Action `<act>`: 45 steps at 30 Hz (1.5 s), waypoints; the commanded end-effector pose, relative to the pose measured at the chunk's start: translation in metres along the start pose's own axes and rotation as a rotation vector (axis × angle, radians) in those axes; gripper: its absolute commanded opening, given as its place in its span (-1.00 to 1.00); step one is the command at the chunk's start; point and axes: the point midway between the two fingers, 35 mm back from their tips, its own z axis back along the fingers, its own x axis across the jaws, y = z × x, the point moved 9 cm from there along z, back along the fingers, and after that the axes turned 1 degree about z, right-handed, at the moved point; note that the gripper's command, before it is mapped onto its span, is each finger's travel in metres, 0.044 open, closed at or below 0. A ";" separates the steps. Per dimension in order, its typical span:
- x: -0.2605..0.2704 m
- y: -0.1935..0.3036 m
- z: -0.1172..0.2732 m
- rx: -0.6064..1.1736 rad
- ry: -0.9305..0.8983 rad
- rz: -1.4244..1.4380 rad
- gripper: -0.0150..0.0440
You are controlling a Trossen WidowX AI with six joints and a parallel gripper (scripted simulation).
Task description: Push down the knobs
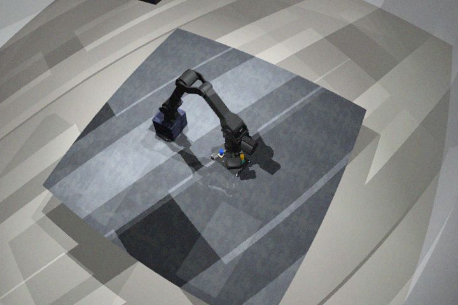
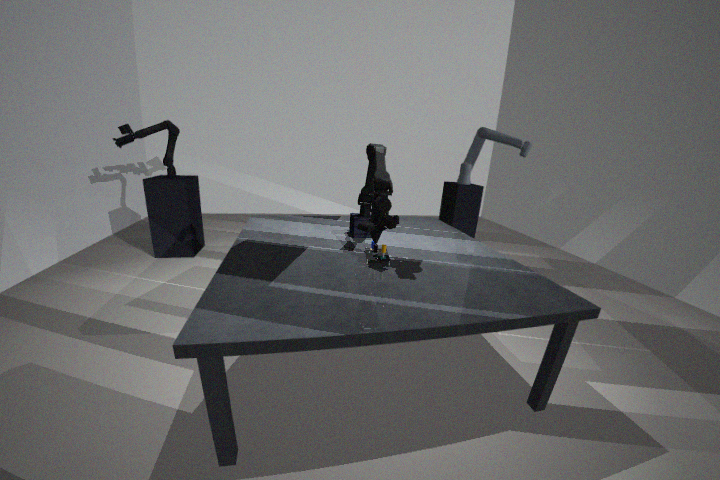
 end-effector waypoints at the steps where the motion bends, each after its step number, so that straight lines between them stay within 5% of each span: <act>1: -0.001 -0.002 0.009 -0.013 0.007 0.002 -0.49; 11: 0.001 0.001 0.004 -0.001 0.001 0.000 0.31; 19: 0.063 0.061 0.027 -0.003 -0.001 0.001 1.00; 25: 0.109 0.108 0.026 -0.004 -0.002 0.002 1.00; 45: 0.110 0.109 0.025 -0.004 -0.002 0.002 1.00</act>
